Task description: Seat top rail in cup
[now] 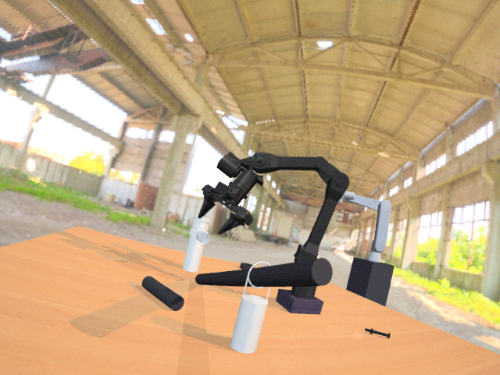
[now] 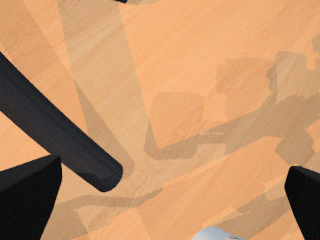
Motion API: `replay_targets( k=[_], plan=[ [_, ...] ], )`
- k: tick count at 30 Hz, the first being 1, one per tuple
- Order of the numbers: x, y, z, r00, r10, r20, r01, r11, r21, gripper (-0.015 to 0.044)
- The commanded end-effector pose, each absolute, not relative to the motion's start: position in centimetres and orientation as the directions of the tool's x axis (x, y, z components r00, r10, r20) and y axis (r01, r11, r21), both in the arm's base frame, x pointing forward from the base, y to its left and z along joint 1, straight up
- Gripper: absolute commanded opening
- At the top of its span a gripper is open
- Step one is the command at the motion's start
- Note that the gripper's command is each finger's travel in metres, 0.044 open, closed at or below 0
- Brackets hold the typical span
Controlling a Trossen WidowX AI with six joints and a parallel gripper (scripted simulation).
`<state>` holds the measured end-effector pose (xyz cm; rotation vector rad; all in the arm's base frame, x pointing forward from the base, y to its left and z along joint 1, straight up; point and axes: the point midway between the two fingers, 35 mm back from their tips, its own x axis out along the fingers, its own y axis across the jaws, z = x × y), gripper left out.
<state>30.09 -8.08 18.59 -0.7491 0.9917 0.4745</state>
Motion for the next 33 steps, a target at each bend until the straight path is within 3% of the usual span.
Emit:
replay_targets(
  k=[1, 7, 25, 28, 33],
  plan=[
    [27.9, -3.7, 22.8, 0.506, -0.032, -0.862, -0.142, 0.983, -0.12, 0.044],
    [26.9, -2.5, 23.8, 0.516, -0.046, -0.855, 0.089, 0.996, 0.0, 0.044],
    [26.9, -2.4, 23.7, 0.512, -0.045, -0.858, 0.102, 0.995, 0.009, 0.044],
    [27.3, -2.0, 22.9, 0.472, -0.033, -0.881, 0.204, 0.976, 0.073, 0.044],
    [28.1, -0.5, 20.0, 0.334, -0.005, -0.942, 0.544, 0.818, 0.189, 0.044]
  ],
)
